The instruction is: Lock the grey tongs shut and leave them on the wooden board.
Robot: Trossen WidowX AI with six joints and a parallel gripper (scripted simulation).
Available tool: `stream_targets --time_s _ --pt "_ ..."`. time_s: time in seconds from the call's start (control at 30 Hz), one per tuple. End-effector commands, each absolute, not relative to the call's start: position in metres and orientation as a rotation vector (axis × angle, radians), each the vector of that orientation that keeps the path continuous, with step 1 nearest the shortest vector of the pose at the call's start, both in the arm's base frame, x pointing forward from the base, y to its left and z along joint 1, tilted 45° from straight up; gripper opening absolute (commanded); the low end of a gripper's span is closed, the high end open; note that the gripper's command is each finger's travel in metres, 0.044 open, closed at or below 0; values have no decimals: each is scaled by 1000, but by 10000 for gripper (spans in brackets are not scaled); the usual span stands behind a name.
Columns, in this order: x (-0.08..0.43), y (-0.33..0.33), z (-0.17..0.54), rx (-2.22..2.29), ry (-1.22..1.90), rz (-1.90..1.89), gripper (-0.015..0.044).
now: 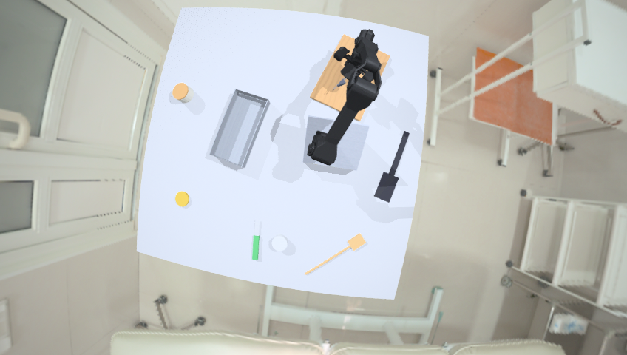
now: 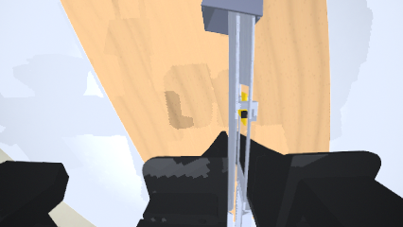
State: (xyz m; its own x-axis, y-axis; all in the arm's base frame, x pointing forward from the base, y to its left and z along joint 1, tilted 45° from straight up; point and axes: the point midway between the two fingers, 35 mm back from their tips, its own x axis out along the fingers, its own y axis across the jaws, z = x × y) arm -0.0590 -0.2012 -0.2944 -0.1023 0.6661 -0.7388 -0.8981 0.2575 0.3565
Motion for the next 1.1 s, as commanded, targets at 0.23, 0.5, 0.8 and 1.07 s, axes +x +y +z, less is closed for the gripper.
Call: stream_targets --time_s 0.23,0.5,0.8,1.07 --pt "-59 -202 -294 -297 1006 1348 217" --pt "-59 -202 -294 -297 1006 1348 428" --pt "-52 -204 -263 -295 1003 1350 440" --pt "-29 -189 -165 -289 994 1359 440"
